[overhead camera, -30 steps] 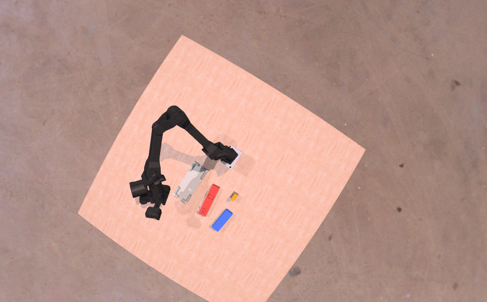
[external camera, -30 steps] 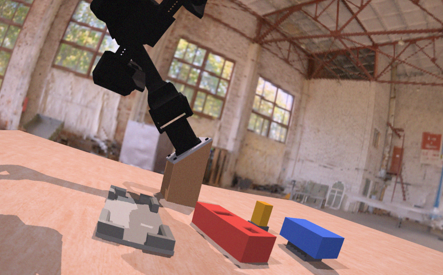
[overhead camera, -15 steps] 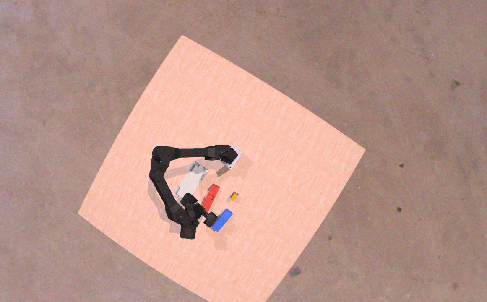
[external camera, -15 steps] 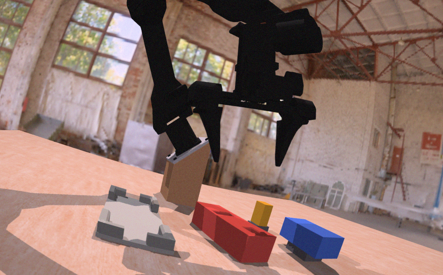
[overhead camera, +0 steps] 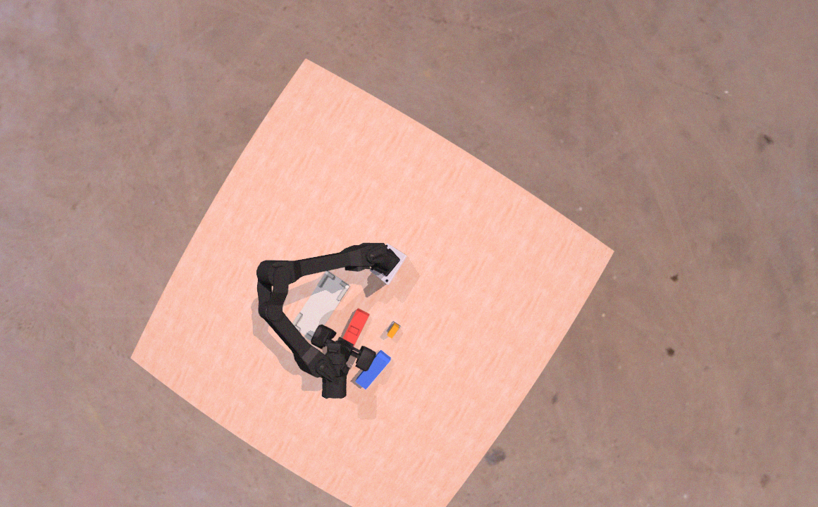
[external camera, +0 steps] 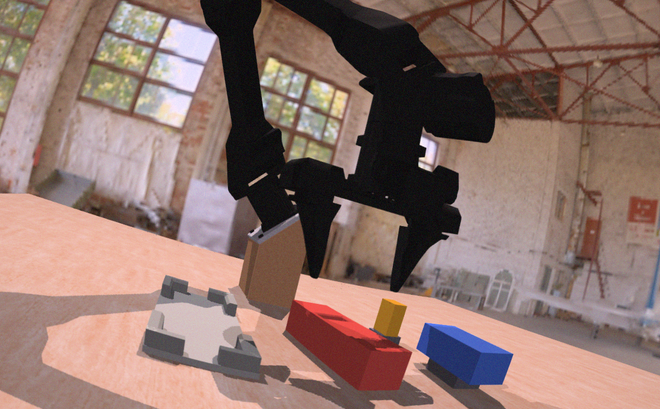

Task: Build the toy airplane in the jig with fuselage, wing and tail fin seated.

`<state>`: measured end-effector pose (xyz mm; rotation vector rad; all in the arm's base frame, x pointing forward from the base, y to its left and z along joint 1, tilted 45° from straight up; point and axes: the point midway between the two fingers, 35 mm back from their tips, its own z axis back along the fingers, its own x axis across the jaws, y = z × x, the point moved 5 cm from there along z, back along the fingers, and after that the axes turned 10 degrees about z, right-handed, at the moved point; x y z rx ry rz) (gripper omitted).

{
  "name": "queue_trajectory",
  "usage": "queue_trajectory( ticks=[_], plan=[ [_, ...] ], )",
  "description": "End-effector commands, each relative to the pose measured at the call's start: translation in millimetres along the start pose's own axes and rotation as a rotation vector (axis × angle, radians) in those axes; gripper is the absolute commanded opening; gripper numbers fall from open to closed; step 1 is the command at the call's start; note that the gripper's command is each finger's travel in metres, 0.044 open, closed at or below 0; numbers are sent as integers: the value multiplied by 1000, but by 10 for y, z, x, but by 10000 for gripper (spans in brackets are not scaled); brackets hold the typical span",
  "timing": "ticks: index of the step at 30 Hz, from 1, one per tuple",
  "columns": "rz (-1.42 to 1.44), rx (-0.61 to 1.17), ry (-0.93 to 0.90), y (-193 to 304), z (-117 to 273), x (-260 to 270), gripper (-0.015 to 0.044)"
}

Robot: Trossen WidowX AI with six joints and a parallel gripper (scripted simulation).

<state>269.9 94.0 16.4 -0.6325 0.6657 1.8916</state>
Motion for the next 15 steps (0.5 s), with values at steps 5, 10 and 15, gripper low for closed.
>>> queue_trajectory(
  ticks=[5,10,15],
  plan=[
    [7,-2,7,11,-252,2,440],
    [7,-2,7,10,-288,2,440],
    [7,-2,6,5,-371,2,440]
  ],
)
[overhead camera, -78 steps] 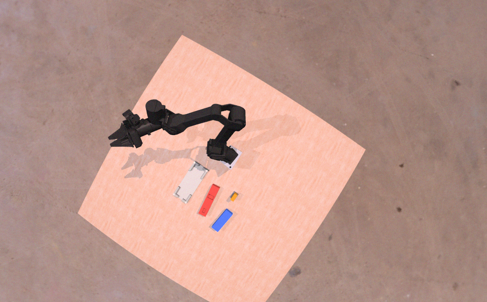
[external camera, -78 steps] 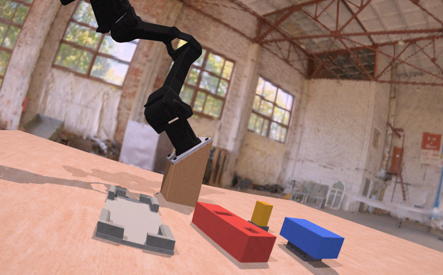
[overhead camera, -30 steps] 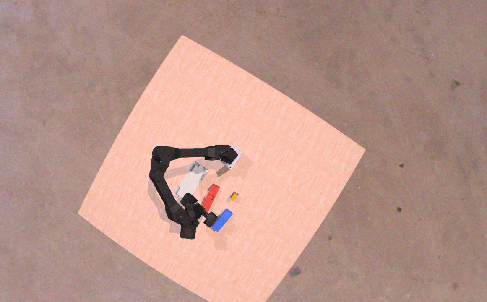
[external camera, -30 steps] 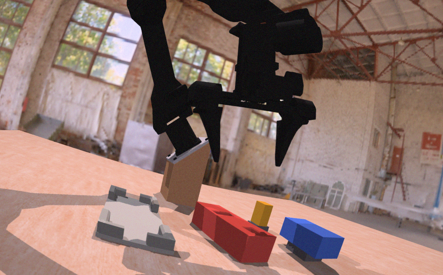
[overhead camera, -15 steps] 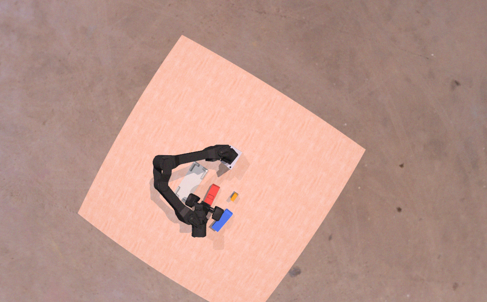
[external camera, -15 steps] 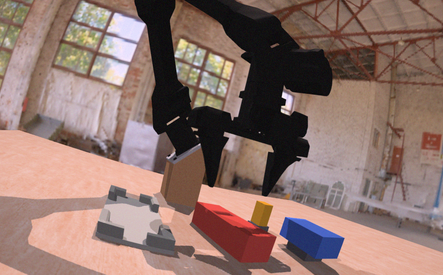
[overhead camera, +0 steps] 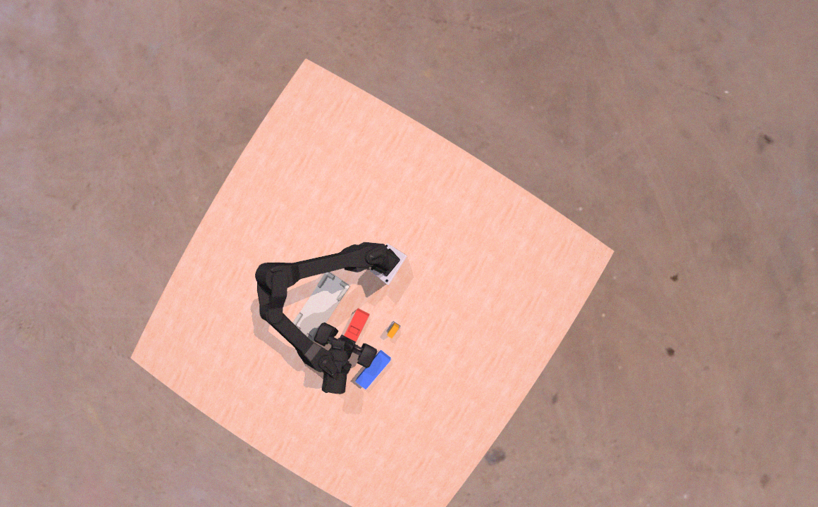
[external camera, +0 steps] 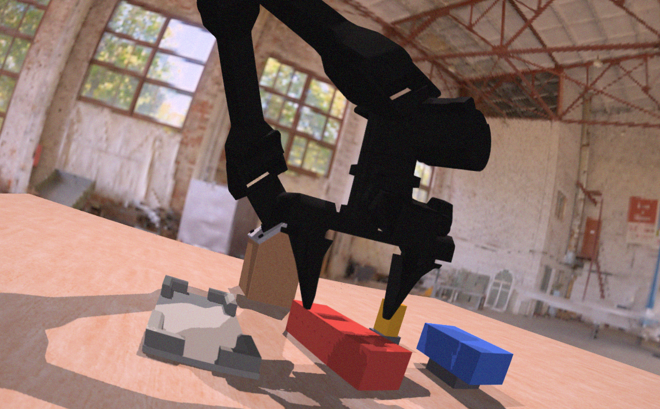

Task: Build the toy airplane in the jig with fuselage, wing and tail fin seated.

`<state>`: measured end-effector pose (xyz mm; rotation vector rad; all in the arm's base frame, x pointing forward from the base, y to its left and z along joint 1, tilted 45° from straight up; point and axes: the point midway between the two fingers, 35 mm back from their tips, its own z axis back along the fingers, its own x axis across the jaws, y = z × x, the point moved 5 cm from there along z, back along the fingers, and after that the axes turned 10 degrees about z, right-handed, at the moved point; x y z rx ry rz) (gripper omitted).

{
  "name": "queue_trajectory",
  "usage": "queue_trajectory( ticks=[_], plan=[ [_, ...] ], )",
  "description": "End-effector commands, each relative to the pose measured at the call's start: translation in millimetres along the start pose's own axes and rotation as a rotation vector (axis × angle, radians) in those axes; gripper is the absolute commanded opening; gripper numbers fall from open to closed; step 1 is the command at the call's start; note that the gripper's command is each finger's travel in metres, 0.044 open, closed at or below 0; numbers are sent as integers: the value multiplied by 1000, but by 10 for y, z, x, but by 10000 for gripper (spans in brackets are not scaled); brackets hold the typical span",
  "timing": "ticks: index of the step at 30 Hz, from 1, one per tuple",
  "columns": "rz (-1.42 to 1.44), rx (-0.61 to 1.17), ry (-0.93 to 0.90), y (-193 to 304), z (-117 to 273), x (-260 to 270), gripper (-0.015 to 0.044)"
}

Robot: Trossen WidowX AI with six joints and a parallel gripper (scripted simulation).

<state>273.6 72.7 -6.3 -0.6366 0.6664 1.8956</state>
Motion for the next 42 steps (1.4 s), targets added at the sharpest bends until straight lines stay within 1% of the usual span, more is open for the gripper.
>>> queue_trajectory(
  ticks=[1,25,35,41,42],
  plan=[
    [4,1,3,1,-74,-3,440],
    [4,2,7,15,-434,-10,440],
    [4,2,7,15,-434,-10,177],
    [4,2,7,15,-434,-10,138],
    [4,2,7,15,-434,-10,111]
  ],
)
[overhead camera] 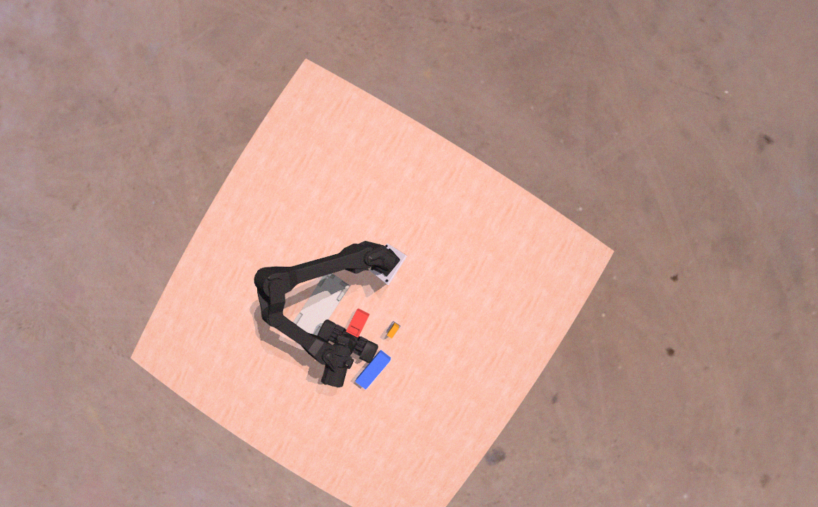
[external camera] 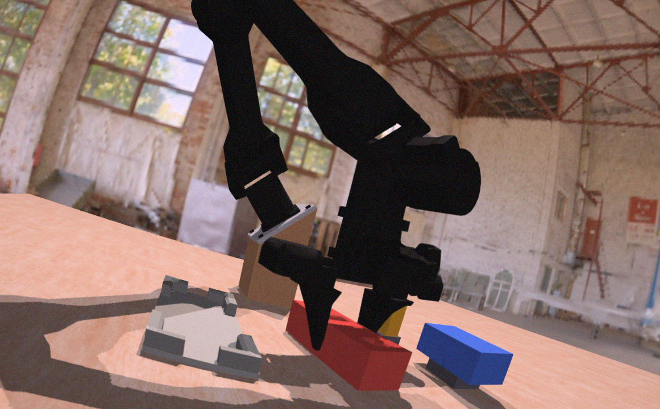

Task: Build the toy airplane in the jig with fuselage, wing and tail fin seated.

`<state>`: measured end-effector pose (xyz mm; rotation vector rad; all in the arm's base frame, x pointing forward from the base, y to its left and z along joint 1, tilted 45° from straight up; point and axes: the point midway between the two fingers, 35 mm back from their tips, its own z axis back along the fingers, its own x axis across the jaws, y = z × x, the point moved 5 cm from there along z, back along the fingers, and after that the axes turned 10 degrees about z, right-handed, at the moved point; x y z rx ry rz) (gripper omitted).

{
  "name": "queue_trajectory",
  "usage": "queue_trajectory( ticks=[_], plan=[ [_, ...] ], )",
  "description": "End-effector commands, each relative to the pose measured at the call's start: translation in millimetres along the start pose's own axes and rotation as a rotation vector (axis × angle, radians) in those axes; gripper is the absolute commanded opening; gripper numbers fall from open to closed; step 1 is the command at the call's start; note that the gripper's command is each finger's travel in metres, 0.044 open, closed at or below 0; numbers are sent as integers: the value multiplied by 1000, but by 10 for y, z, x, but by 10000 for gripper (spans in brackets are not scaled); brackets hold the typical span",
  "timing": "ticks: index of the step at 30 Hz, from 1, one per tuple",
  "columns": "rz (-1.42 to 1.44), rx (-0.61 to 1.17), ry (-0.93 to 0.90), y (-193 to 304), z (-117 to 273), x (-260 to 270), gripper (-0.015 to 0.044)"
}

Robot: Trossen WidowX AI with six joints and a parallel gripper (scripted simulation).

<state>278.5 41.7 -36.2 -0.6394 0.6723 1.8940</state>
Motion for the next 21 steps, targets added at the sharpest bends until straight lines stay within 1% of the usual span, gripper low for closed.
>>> queue_trajectory(
  ticks=[1,4,5,21],
  plan=[
    [2,-2,2,-3,3,0,85],
    [-13,-19,3,-27,61,18,6],
    [-20,-26,3,-37,87,26,0],
    [-13,-26,-8,-95,496,41,0]
  ],
)
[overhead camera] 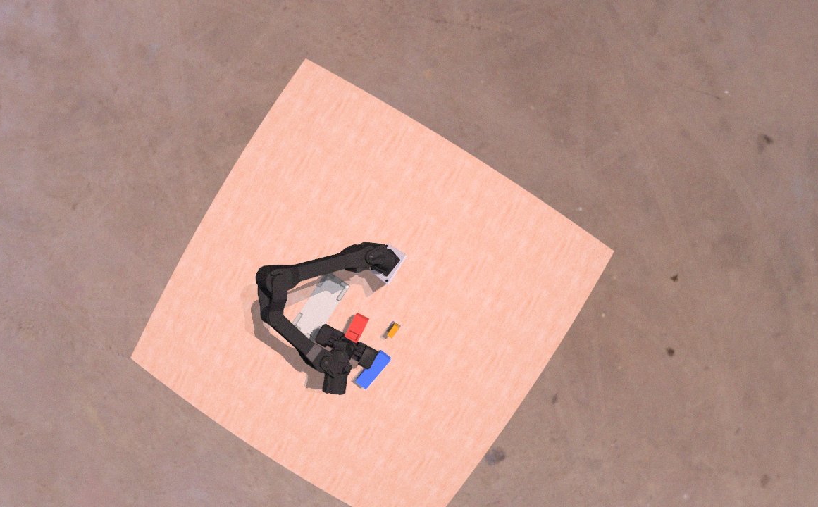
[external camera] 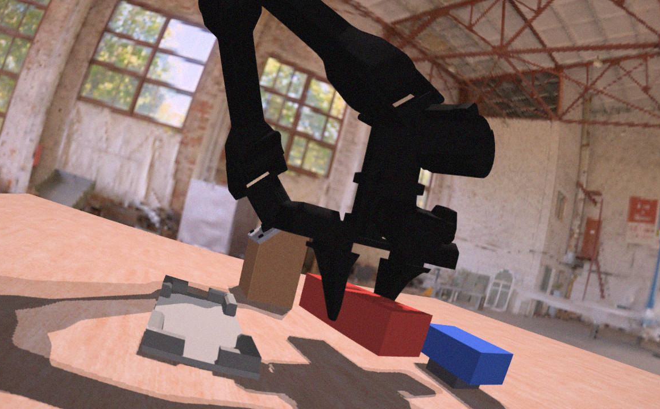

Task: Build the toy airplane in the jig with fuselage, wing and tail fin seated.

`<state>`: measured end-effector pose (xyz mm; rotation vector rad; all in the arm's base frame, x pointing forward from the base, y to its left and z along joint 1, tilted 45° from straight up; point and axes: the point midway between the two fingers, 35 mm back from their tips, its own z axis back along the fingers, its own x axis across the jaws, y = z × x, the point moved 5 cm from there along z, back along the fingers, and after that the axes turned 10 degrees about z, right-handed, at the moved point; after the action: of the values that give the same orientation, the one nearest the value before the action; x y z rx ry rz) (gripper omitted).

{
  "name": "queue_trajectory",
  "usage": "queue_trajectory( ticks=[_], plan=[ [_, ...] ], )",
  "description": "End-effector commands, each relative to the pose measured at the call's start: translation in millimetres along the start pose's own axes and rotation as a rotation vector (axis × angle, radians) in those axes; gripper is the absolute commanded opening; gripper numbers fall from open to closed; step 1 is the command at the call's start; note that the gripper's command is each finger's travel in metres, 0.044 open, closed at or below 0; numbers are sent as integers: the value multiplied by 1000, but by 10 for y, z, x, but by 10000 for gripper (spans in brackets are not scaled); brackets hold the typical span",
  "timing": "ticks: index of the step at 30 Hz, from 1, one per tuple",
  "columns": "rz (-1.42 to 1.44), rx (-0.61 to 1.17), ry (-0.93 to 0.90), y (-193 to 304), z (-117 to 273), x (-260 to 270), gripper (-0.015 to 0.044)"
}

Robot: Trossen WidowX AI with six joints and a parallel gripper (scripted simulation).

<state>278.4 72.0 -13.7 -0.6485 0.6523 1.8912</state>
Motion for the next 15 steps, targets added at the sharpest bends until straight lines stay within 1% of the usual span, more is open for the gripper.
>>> queue_trajectory(
  ticks=[1,15],
  plan=[
    [-2,-10,-6,-30,156,6,0],
    [8,1,-8,-15,580,-3,0]
  ],
)
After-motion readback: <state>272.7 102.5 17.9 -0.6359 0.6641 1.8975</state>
